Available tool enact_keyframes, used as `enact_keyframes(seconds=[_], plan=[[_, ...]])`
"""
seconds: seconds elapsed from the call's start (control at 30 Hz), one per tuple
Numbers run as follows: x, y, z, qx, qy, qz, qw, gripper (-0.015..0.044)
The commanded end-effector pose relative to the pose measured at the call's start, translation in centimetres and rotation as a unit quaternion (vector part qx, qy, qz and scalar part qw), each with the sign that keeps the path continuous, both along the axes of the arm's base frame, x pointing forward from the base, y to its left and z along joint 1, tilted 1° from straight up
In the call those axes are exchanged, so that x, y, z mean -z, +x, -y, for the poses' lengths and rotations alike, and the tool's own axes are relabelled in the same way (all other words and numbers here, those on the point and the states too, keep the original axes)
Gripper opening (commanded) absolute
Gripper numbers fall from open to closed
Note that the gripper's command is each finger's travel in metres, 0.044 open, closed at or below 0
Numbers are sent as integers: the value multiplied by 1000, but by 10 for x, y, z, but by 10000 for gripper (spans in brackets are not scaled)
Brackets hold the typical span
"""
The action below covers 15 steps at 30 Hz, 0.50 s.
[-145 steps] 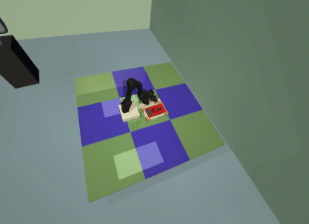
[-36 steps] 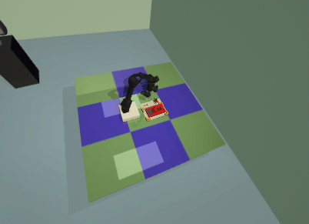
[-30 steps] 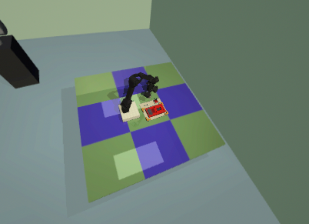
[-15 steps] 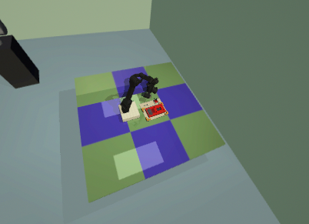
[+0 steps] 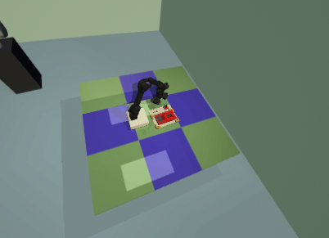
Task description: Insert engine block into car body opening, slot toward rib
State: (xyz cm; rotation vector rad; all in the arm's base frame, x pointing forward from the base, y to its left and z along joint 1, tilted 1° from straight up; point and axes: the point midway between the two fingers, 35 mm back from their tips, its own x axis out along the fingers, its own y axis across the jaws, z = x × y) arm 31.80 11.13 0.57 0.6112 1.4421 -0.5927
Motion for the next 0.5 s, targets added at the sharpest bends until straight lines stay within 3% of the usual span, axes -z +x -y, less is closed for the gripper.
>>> enact_keyframes(seconds=[0.0, 0.47], plan=[[-7, 1, 0, 0, -1, 1, 1000, 0], [-50, 5, -2, 0, -1, 1, 1000, 0]])
